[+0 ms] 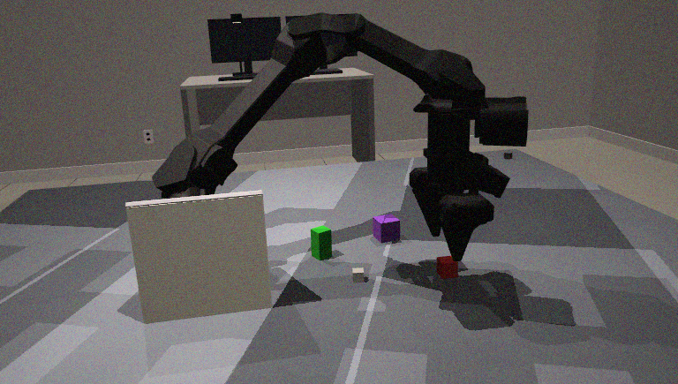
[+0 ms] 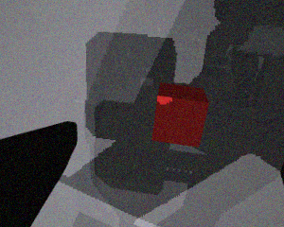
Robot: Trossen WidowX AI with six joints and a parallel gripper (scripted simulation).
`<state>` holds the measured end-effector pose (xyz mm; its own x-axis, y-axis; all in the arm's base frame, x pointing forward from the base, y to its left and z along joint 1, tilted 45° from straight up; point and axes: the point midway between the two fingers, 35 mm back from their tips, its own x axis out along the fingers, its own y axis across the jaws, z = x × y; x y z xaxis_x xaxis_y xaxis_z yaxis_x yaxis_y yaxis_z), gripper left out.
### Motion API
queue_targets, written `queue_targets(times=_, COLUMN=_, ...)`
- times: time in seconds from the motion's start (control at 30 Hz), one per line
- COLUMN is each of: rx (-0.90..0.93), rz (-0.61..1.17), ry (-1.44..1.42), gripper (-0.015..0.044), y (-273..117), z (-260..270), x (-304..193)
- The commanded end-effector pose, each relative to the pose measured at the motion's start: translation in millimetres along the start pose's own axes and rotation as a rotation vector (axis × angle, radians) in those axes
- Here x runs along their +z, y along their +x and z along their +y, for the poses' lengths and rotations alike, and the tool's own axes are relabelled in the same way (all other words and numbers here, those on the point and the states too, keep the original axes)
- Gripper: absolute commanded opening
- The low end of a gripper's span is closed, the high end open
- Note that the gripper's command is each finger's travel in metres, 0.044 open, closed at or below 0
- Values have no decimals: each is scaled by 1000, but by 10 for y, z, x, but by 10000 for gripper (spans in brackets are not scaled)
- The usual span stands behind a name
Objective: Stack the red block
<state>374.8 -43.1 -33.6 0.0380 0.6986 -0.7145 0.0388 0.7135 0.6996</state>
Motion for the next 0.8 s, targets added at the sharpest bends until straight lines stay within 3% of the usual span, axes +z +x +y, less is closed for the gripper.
queue_targets(times=0.0, rx=4, rz=-9, ry=4, gripper=440, y=47, z=1, x=15)
queue_targets(times=0.77, rx=6, rz=-9, ry=4, gripper=440, y=373, z=6, x=21)
